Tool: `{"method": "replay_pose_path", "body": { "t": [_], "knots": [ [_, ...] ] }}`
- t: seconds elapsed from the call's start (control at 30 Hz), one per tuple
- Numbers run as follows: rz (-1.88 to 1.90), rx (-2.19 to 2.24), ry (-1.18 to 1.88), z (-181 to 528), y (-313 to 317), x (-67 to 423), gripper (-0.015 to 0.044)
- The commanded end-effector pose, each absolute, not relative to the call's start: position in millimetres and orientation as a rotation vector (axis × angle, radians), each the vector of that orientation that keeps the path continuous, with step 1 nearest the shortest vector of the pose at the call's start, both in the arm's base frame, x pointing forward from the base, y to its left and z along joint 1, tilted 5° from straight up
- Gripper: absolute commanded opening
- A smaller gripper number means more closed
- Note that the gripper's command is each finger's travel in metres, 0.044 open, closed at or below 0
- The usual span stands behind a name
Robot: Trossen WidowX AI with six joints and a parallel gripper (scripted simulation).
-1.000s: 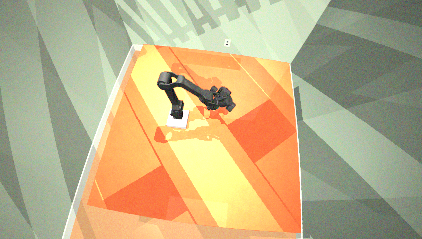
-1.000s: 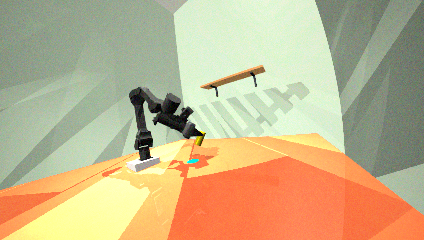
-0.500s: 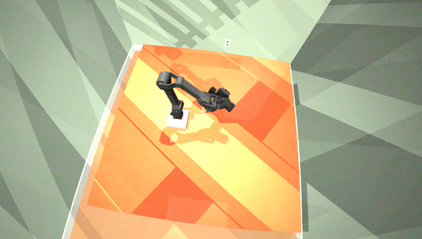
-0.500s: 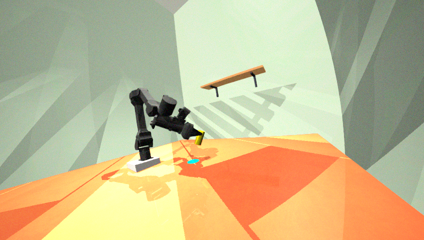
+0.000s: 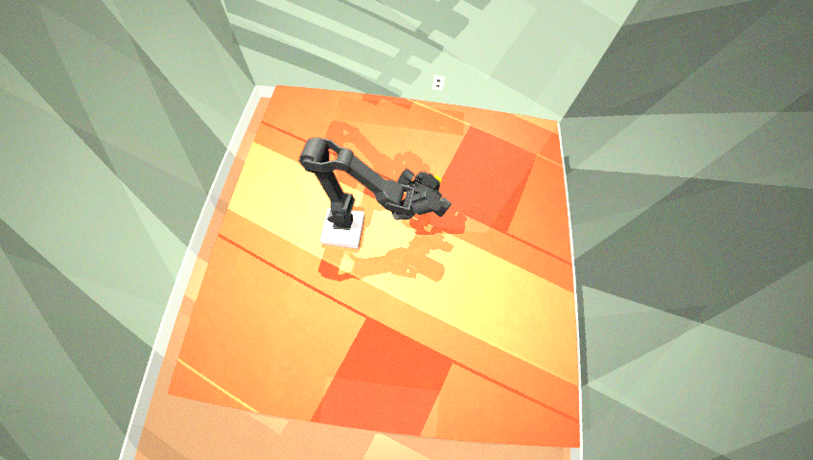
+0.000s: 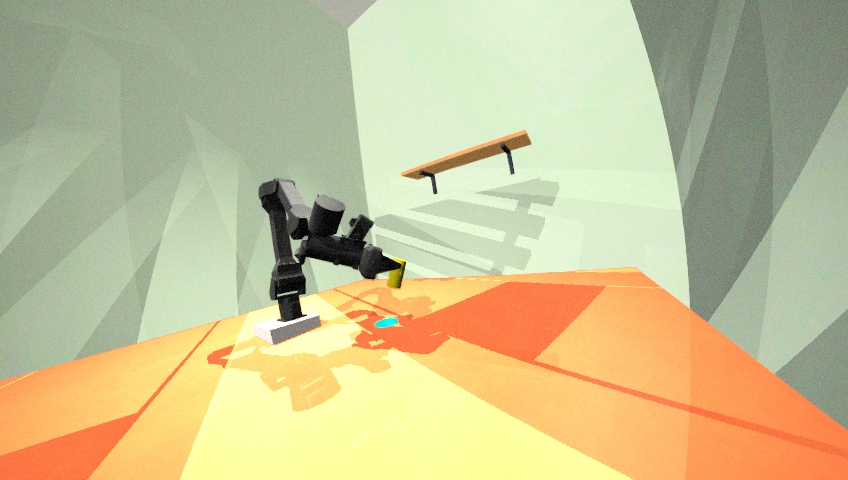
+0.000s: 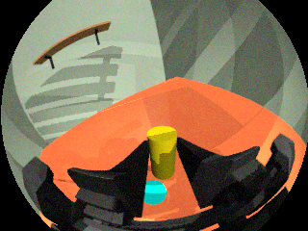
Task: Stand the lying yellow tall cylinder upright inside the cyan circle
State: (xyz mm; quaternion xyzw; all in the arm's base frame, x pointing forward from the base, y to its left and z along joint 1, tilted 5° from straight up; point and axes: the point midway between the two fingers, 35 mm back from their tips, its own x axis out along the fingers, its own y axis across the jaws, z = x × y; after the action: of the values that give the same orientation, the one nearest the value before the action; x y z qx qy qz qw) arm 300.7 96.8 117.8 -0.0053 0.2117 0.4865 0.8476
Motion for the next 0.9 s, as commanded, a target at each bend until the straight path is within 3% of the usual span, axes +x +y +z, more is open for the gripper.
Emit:
{"method": "replay_pose_path", "body": {
  "t": [0.0, 0.87],
  "knots": [
    [1.034, -0.001, 0.424, 119.6, 96.0, 298.5, 0.0105],
    [1.078, 0.024, 0.282, 124.9, 87.9, 281.0, 0.0105]
  ]
}}
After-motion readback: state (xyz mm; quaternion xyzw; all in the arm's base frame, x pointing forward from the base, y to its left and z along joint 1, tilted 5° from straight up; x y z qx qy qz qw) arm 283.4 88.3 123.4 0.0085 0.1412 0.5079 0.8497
